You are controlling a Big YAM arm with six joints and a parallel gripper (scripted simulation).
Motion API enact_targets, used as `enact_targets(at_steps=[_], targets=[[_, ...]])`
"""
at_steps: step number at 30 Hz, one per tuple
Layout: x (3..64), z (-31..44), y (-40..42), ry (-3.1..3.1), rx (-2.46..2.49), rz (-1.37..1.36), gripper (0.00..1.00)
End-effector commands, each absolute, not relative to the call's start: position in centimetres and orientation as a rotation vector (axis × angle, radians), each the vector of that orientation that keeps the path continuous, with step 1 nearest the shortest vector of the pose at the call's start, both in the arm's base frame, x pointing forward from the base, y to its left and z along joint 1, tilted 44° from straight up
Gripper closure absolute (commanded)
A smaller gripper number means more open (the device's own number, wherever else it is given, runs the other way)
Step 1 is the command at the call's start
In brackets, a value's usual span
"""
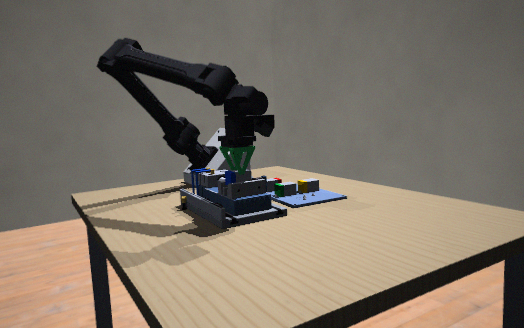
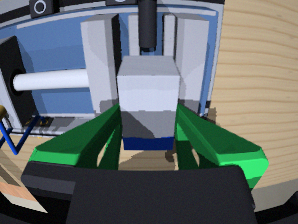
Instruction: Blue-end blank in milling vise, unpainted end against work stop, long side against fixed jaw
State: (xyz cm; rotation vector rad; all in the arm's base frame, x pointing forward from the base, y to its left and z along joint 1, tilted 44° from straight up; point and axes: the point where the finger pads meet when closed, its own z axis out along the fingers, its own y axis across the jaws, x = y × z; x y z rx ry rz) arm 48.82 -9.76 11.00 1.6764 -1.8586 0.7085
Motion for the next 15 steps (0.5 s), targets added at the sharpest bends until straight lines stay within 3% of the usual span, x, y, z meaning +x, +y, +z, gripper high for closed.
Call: enact_targets(at_steps=[1, 15], targets=[[49.29, 11.27, -10.3, -1.866, 1.674, 0.721, 1.0], [49.17, 11.06, -10.3, -1.86, 1.675, 0.714, 1.0]])
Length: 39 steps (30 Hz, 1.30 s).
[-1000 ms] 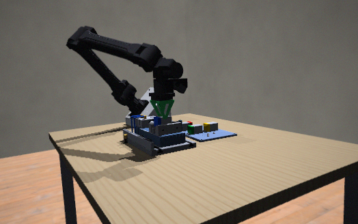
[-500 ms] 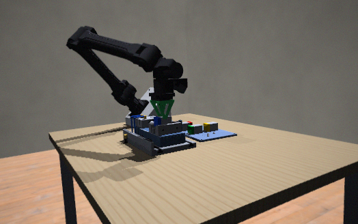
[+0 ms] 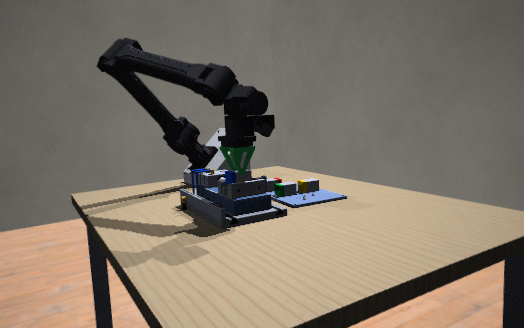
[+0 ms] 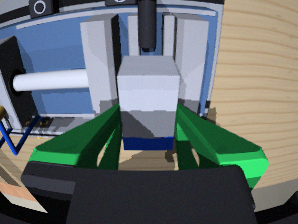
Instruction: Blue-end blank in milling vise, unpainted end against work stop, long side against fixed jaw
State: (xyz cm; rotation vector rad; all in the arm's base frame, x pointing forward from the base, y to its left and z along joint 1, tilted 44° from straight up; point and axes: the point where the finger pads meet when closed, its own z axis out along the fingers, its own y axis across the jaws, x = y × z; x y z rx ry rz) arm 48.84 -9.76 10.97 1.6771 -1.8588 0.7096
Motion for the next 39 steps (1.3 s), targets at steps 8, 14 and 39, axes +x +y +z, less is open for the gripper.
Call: enact_targets(at_steps=[8, 14, 39], targets=[[49.24, 10.88, -10.3, -1.859, 1.676, 0.713, 1.0], [49.21, 10.73, -10.3, -1.856, 1.677, 0.711, 1.0], [49.16, 10.52, -10.29, -1.852, 1.68, 0.709, 1.0]])
